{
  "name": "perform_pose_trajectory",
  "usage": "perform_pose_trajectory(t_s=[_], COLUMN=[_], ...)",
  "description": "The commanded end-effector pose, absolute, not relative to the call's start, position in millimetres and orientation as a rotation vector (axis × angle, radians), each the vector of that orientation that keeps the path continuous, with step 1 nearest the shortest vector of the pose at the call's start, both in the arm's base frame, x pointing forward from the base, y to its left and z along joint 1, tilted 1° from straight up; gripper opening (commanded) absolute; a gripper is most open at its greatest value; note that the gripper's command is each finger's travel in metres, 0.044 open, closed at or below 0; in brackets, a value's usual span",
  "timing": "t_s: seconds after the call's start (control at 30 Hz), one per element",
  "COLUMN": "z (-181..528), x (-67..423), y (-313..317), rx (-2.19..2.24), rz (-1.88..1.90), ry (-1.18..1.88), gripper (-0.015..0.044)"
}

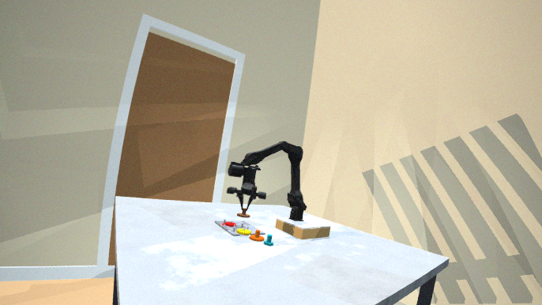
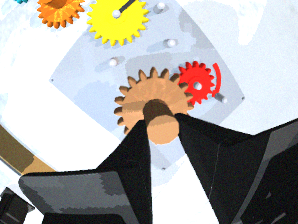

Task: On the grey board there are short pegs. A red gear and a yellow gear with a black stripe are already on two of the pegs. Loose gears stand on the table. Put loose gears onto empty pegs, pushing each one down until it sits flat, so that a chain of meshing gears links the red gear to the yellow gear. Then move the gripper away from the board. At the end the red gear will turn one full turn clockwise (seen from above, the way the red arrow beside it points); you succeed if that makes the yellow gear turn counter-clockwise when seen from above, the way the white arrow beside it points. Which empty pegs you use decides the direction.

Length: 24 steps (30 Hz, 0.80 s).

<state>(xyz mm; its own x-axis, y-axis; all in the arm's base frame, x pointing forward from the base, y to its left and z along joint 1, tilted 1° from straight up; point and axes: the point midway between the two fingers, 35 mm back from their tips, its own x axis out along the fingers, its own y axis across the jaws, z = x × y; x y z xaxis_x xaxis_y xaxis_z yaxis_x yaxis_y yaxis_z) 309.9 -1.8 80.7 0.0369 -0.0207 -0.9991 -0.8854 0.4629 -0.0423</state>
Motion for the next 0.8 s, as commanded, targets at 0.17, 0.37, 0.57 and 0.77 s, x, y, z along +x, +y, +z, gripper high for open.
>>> perform_pose_trajectory(t_s=[0.17, 0.37, 0.57, 0.77], z=[80, 74, 64, 56], x=[310, 310, 310, 311], y=[-2, -2, -3, -3], rx=[-0.884, -0.930, -0.978, -0.973], rz=[0.822, 0.867, 0.914, 0.909], ry=[1.380, 1.361, 1.340, 1.343], gripper=[0.0000, 0.0000, 0.0000, 0.0000])
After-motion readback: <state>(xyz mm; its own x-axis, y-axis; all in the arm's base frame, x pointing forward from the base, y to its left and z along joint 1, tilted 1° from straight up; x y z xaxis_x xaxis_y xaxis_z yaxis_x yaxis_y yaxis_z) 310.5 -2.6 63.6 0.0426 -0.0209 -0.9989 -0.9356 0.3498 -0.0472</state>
